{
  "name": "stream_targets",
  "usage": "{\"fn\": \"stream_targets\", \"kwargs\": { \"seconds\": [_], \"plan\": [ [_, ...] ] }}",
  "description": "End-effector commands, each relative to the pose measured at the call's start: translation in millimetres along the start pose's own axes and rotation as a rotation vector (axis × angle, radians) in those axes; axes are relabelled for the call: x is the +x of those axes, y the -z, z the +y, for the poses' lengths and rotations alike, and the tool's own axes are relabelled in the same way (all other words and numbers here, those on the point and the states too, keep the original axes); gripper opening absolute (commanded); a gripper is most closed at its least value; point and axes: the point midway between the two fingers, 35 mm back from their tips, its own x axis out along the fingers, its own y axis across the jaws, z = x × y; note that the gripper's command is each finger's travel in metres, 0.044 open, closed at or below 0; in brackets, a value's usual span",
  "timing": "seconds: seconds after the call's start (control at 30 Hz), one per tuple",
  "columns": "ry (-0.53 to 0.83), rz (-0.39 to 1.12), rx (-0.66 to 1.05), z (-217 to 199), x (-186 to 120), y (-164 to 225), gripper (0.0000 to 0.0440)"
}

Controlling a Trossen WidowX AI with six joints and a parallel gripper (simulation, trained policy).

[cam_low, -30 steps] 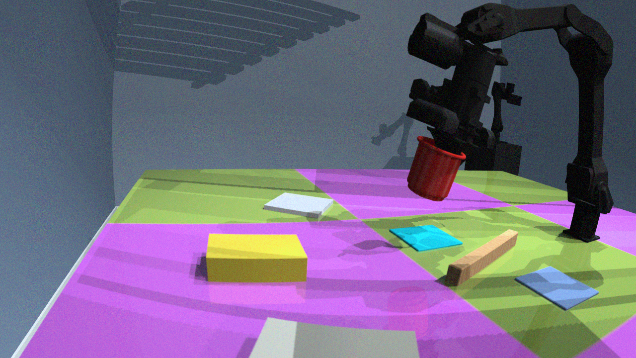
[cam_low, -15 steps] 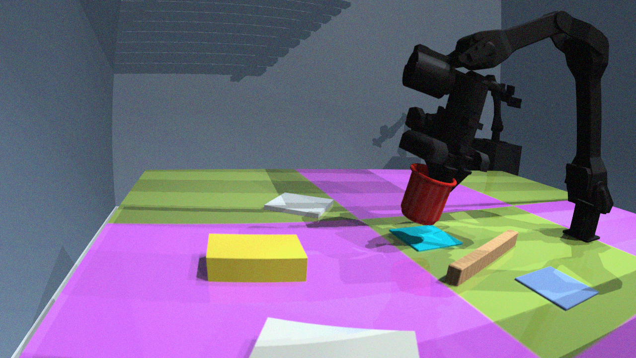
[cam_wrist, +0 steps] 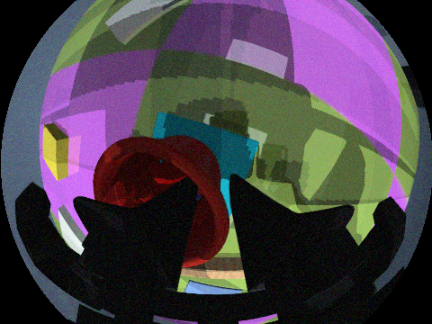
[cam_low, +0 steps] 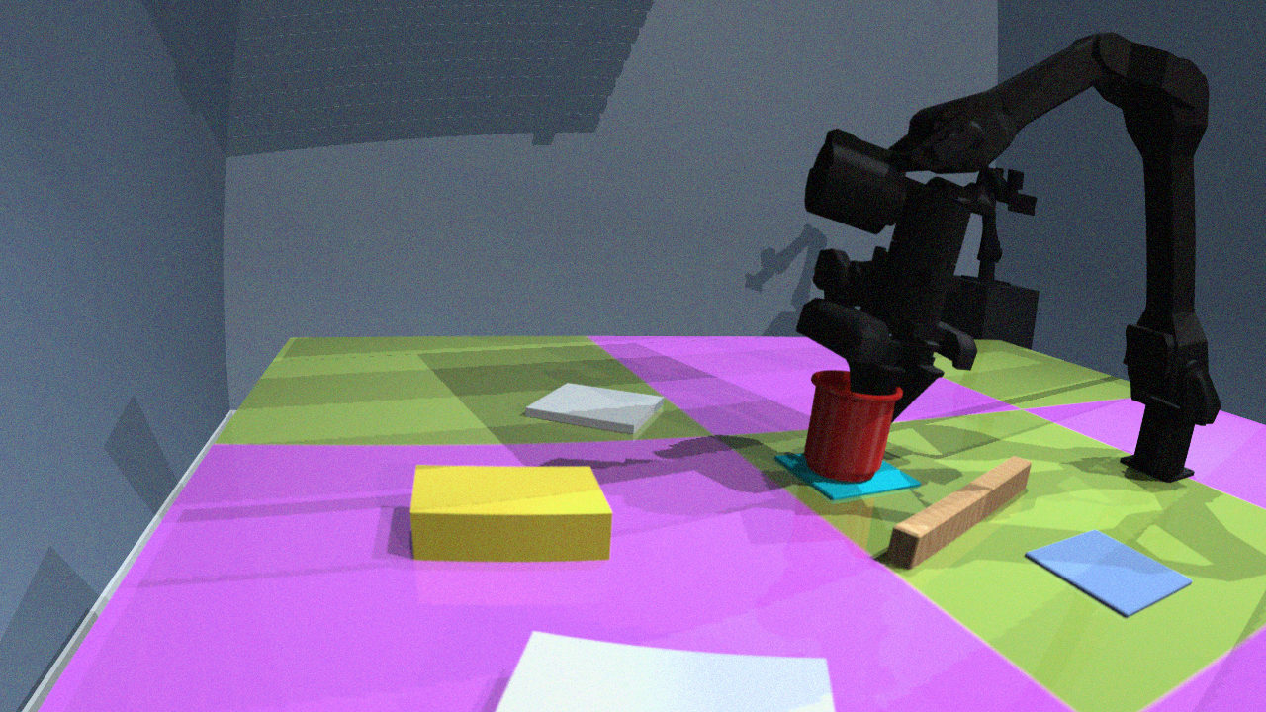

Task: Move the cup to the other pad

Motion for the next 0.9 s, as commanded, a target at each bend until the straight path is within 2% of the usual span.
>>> {"fn": "stream_targets", "kwargs": {
  "seconds": [0.0,0.27,0.73,0.87],
  "plan": [
    [-0.024,-0.006,0.018,0.1,-2.7,-3.6,0.0148],
    [-0.073,-0.012,0.029,-2.5,-18.3,-7.8,0.0173],
    [-0.153,-0.034,0.058,-7.9,-55.1,-16.7,0.0246],
    [-0.184,-0.054,0.065,-7.2,-69.7,-23.1,0.0286]
  ]
}}
